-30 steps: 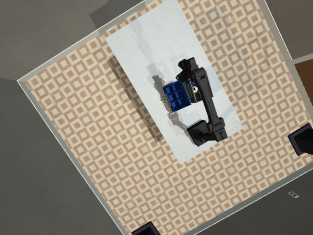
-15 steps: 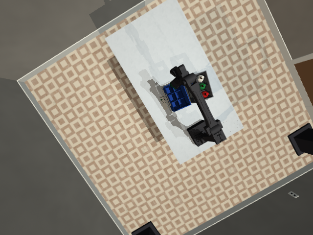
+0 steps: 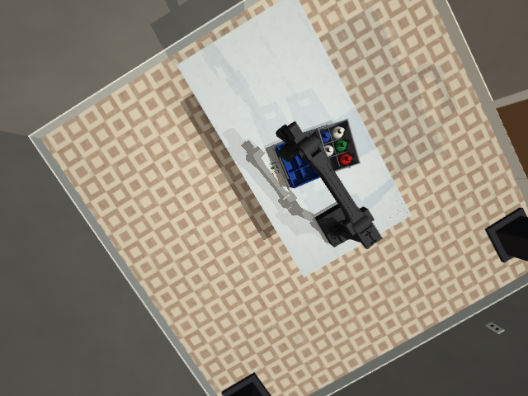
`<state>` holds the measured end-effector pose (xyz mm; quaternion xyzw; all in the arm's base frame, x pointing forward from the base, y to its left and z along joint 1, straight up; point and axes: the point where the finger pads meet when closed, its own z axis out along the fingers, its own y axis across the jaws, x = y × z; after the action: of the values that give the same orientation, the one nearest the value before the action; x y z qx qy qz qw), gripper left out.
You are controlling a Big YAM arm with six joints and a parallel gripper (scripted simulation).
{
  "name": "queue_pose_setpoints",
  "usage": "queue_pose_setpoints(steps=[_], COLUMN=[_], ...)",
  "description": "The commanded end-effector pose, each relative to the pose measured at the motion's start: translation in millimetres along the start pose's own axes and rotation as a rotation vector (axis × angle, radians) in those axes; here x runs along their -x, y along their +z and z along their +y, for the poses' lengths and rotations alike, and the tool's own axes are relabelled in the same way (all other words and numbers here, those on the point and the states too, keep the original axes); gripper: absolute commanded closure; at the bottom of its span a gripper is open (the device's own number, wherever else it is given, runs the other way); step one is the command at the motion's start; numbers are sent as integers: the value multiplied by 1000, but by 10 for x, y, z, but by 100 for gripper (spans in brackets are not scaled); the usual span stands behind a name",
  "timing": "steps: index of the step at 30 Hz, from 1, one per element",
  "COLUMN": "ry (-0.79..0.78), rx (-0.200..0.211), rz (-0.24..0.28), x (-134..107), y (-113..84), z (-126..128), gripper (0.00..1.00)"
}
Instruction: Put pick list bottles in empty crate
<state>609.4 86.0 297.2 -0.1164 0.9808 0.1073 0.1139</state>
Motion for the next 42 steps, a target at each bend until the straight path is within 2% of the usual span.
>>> queue_pose_setpoints(steps=[1, 2, 5, 6, 7, 8, 10, 11, 12, 15, 16, 17, 18, 19, 20, 21, 23, 28, 29, 30, 34, 35, 37, 39, 40, 42], ry=[4, 0, 0, -26, -35, -39, -37, -28, -32, -32, -41, -58, -75, -72, -72, -61, -65, -65, -91, -106, -106, -97, -100, -100, -127, -142], rx=[-7, -9, -8, -13, -13, -14, -13, -10, -11, -10, -11, -16, -19, -19, -19, -19, -18, -16, -22, -27, -26, -30, -28, -27, -33, -39], rz=[-32, -51, -51, -58, -16, -39, -31, 14, -4, -4, -56, -13, 36, 5, 5, 64, 42, 41, 30, 47, 47, 105, 83, 83, 70, 86], x=[-26, 6, -38, 38, 31, -1, -55, -196, -169, -187, -65, -132, -138, -177, -199, -377, -367, -474, -402, -430, -483, -665, -664, -718, -649, -711], y=[-234, -229, -210, -440, -293, -427, -387, -178, -172, -167, -363, -389, -201, -379, -375, -151, -133, -112, -337, -333, -328, -105, -95, -90, -313, -309], z=[193, 235, 377, 466, 482, 558, 645, 654, 698, 744, 829, 880, 890, 969, 1014, 1011, 1101, 1323, 1413, 1455, 1539, 1524, 1615, 1698, 1789, 1868], gripper=[39, 39, 39, 39, 39, 39, 39, 39, 39, 39, 39, 39, 39, 39, 39, 39, 39, 39, 39, 39, 39, 39, 39, 39, 39, 39])
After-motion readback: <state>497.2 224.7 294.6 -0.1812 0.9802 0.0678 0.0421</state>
